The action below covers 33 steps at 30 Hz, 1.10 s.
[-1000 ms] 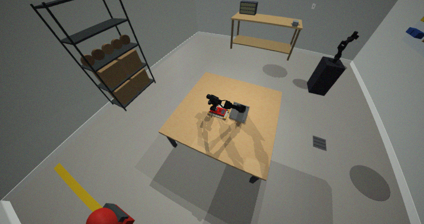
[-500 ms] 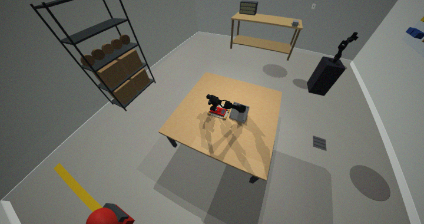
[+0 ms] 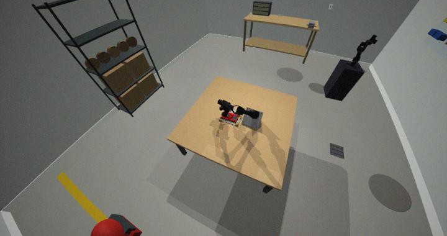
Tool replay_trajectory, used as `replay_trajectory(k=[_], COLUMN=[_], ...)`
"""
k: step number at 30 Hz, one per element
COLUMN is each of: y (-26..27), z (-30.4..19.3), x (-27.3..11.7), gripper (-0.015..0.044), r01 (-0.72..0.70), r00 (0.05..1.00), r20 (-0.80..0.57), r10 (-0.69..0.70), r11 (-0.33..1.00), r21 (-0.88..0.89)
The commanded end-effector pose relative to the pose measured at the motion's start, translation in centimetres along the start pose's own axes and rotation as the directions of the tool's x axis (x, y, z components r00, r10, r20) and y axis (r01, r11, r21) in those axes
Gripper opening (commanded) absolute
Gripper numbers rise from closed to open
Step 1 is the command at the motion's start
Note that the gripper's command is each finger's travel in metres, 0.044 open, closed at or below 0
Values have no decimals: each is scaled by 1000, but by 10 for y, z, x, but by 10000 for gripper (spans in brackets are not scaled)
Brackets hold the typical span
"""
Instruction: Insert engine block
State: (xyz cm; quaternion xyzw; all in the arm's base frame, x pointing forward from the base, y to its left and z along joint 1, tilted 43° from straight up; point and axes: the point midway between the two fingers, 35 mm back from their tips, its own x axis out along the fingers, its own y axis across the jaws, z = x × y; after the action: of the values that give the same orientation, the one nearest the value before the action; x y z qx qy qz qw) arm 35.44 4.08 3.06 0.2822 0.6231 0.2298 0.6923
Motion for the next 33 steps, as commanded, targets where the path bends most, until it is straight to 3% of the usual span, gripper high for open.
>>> replay_trajectory(k=[1,8,19,33], y=[0,0,0,0], z=[-1,-1,0,-2], x=[2,2,0,-10], gripper=[159,159,440,440], r01=[-5,-5,0,-4], r00=[1000,1000,1000,1000], r20=[-3,-3,0,-2], r10=[5,5,0,4], r11=[1000,1000,1000,1000], r21=[8,8,0,6])
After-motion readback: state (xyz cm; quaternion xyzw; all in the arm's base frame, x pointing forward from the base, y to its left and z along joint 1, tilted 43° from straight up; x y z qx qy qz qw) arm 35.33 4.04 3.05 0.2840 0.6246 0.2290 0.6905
